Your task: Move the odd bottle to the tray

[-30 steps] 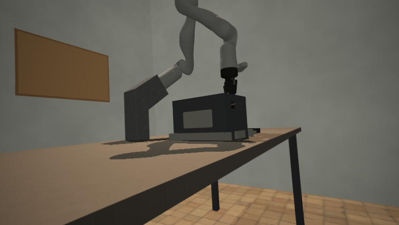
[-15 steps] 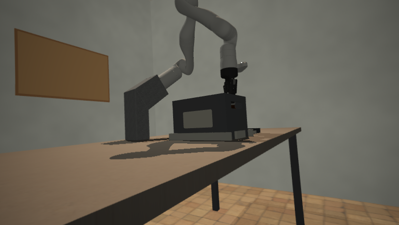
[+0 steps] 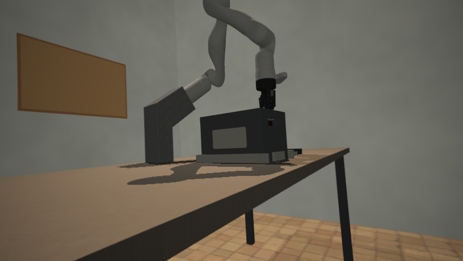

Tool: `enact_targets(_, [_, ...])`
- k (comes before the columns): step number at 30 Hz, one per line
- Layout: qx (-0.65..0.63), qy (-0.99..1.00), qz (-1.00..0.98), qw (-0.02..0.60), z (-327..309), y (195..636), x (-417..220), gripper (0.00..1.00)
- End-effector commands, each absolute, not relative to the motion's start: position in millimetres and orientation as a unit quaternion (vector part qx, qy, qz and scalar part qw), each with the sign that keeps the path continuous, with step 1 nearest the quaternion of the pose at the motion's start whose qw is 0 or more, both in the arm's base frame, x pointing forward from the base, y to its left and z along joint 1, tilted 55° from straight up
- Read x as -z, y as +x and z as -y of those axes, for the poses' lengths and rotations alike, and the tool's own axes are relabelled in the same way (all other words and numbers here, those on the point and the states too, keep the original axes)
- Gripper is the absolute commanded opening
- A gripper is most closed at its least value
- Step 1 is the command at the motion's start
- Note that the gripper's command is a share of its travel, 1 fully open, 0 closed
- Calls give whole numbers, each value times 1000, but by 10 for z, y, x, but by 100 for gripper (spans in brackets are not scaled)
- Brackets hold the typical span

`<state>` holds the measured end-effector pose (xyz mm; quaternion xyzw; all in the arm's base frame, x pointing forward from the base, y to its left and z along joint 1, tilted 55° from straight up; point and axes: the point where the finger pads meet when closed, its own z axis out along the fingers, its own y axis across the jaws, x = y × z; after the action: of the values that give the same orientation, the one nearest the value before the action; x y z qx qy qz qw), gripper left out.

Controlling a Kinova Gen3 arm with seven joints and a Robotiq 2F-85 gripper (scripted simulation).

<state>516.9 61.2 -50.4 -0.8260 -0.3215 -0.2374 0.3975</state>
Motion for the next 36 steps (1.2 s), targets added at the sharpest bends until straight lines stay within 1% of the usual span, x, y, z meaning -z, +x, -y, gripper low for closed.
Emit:
enact_targets(1, [238,-826,321,397,-601,5174,500,64])
enact_targets(23, [238,-826,321,397,-579,5170,485,64])
enact_targets(36, [238,-826,321,397,-313,5125,297,64])
